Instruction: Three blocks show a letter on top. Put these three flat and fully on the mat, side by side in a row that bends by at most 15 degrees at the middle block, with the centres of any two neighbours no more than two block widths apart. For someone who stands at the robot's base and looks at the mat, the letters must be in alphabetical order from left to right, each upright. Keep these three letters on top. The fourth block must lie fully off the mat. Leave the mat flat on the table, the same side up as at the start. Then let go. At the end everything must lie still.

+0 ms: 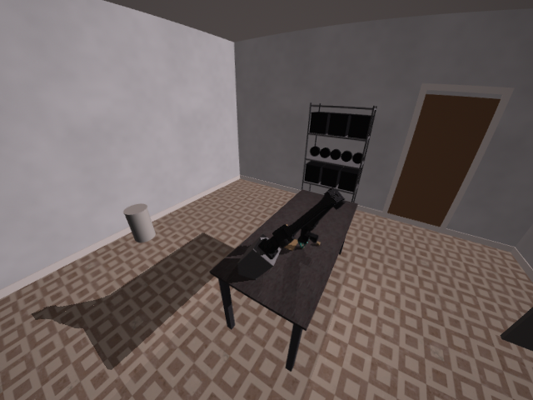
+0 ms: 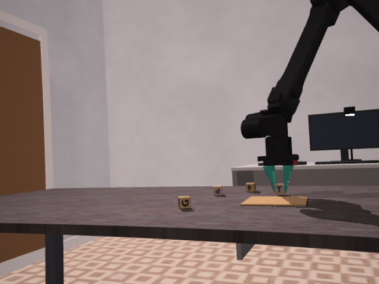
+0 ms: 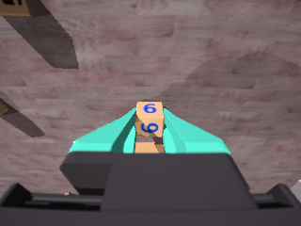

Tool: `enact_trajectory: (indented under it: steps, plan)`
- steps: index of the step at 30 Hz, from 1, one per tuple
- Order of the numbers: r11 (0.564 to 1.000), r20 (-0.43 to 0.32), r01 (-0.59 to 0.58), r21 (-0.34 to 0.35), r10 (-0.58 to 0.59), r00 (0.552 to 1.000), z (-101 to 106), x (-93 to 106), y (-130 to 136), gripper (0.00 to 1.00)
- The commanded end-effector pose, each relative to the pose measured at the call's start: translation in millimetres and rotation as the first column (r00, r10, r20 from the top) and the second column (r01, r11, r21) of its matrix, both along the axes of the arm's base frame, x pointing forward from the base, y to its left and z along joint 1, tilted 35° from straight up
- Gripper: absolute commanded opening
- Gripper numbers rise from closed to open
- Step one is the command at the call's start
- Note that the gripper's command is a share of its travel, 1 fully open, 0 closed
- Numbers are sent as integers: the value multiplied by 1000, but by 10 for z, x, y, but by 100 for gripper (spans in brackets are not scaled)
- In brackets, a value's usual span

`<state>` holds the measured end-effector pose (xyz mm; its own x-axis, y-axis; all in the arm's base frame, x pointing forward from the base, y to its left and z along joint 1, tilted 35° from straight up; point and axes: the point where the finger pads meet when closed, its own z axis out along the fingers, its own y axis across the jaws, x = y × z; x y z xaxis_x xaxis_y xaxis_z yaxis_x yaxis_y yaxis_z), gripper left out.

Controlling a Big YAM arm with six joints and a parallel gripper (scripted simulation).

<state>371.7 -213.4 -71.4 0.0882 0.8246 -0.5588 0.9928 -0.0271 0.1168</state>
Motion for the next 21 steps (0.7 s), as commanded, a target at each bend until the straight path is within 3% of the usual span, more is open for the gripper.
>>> enact_trajectory:
  steps: [1,21]
  plan:
    - [1000,-10,-16,-1,16,1000,-68,11,28,20]
    - [1000,-5,-4,-1,4,1000,-87,19,-43,20]
